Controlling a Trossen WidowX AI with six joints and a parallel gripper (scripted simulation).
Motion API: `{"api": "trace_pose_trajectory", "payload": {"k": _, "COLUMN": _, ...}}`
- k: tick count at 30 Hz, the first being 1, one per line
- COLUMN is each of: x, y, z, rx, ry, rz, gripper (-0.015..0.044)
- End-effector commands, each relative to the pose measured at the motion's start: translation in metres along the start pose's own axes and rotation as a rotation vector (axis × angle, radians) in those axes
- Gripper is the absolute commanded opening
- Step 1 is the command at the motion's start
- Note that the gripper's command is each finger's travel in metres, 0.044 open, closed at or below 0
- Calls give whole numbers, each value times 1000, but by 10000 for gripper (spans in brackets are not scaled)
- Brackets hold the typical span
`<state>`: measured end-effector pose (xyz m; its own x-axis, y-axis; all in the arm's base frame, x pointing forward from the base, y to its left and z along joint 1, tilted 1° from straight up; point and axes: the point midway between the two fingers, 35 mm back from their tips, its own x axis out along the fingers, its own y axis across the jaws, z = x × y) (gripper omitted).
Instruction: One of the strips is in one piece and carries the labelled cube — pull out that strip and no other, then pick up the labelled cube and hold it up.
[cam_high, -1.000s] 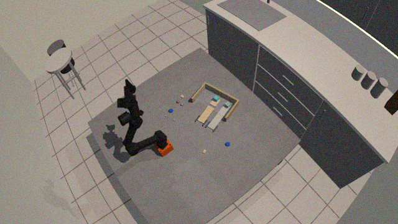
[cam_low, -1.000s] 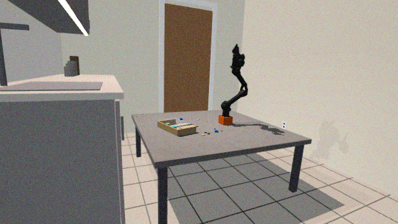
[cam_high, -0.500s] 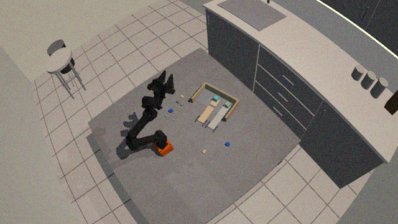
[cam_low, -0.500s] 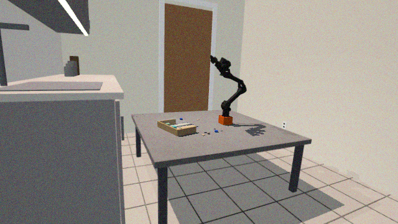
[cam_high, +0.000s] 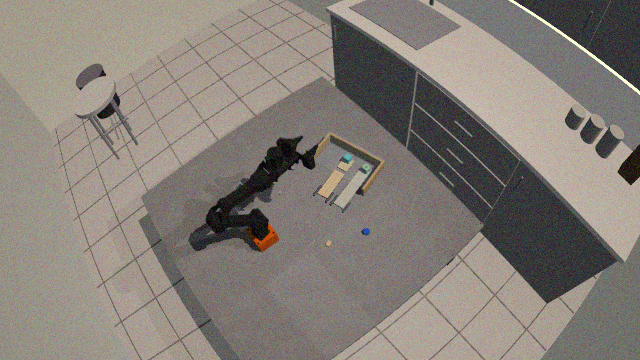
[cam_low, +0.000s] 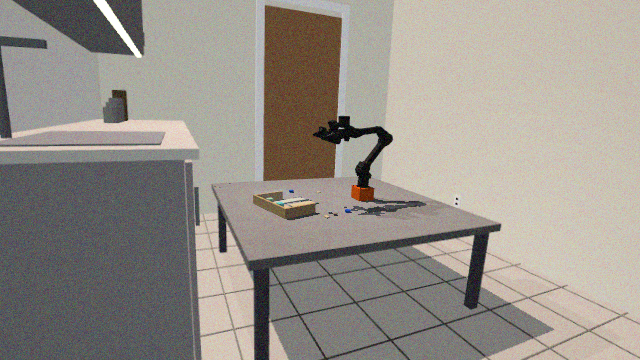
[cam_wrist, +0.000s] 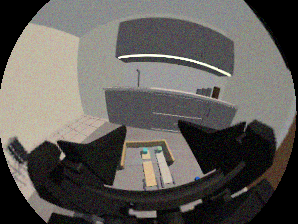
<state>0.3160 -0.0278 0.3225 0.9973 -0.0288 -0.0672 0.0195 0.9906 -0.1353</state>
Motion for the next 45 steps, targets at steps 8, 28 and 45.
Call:
{"api": "trace_pose_trajectory", "payload": {"k": 8, "x": -1, "y": 12, "z": -172, "rx": 173, "ry": 529, "rz": -48, "gripper": 400}}
{"api": "trace_pose_trajectory", "payload": {"k": 28, "x": 33, "y": -20, "z": -196, "rx": 82, "ry": 853, "rz": -40, "gripper": 164}}
{"api": "trace_pose_trajectory", "payload": {"k": 45, "x": 76, "y": -89, "z": -291, "rx": 26, "ry": 1464, "rz": 175, "gripper": 0}}
